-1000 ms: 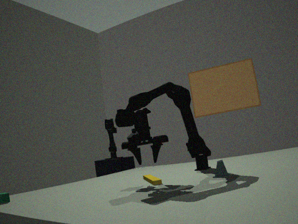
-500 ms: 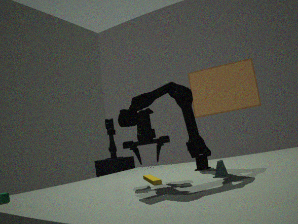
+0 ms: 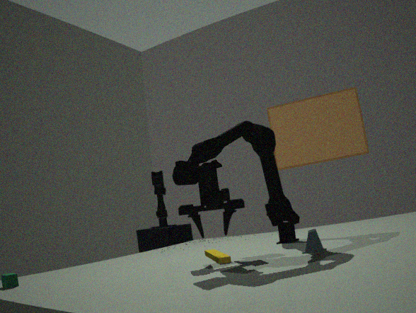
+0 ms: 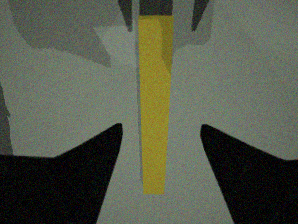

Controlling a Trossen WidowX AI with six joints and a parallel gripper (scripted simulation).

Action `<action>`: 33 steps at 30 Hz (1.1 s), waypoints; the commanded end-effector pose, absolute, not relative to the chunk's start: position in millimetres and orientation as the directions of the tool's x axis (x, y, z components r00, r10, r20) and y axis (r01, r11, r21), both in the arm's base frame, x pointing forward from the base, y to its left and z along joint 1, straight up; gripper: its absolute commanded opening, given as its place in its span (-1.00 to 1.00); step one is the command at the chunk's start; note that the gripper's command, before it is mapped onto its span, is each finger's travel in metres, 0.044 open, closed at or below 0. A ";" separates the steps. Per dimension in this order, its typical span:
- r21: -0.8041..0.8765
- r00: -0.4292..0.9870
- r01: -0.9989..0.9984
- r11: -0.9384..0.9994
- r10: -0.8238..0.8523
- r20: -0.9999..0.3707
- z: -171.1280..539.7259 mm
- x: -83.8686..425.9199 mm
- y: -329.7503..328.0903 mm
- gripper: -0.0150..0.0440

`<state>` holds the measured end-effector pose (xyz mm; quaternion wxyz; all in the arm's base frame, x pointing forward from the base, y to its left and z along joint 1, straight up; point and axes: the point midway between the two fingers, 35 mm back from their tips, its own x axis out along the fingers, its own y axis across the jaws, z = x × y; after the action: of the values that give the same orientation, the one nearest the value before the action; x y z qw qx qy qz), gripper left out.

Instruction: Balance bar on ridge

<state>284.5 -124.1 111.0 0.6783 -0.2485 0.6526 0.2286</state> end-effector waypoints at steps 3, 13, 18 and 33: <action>-0.026 0.026 -0.640 0.768 -0.011 -1.000 78.2 281.8 -123.9 0.58; -0.026 0.026 -0.640 0.768 -0.011 -1.000 68.6 281.9 -123.9 0.58; -0.025 0.026 -0.640 0.768 -0.011 -1.000 60.4 282.2 -124.0 0.58; -0.025 0.026 -0.640 0.768 -0.011 -1.000 48.1 282.2 -124.0 0.58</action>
<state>283.4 -123.7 50.1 0.6747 -0.2461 0.6559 0.2324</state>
